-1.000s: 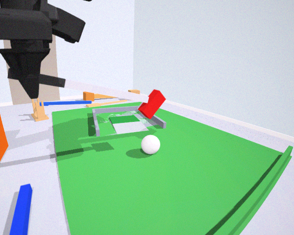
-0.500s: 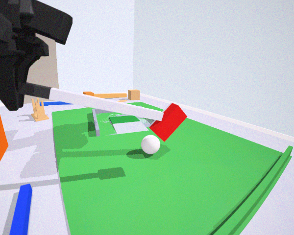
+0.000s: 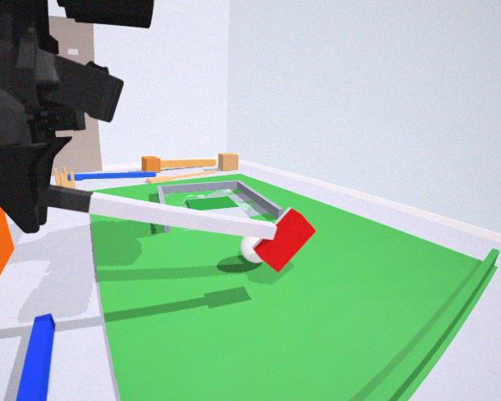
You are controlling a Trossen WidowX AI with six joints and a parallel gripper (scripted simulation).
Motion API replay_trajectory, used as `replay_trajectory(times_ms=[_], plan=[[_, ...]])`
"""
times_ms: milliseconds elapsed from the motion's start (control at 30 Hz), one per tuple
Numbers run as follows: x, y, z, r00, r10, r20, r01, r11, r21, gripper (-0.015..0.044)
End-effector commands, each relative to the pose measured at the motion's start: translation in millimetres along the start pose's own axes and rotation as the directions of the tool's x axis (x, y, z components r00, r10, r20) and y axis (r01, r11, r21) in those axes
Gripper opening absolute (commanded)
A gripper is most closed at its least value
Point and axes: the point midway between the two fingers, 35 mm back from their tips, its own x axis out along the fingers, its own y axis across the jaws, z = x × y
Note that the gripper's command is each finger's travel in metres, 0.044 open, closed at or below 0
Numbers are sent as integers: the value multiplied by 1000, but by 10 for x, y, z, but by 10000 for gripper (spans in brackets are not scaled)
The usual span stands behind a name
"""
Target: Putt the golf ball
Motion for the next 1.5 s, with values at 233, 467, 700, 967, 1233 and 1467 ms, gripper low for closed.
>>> replay_trajectory(times_ms=[233,467,700,967,1233,1467], plan=[[168,-7,5,1000,-5,3,5,1000,-4,0],[219,-13,-4,1000,-7,0,7,1000,0,0],[219,-13,-4,1000,-7,0,7,1000,0,0],[237,-169,5,1000,-6,2,6,1000,-2,0],[258,-283,-12,1000,-11,-4,11,1000,-1,0],[277,170,75,1000,11,-5,-11,1000,-1,0]])
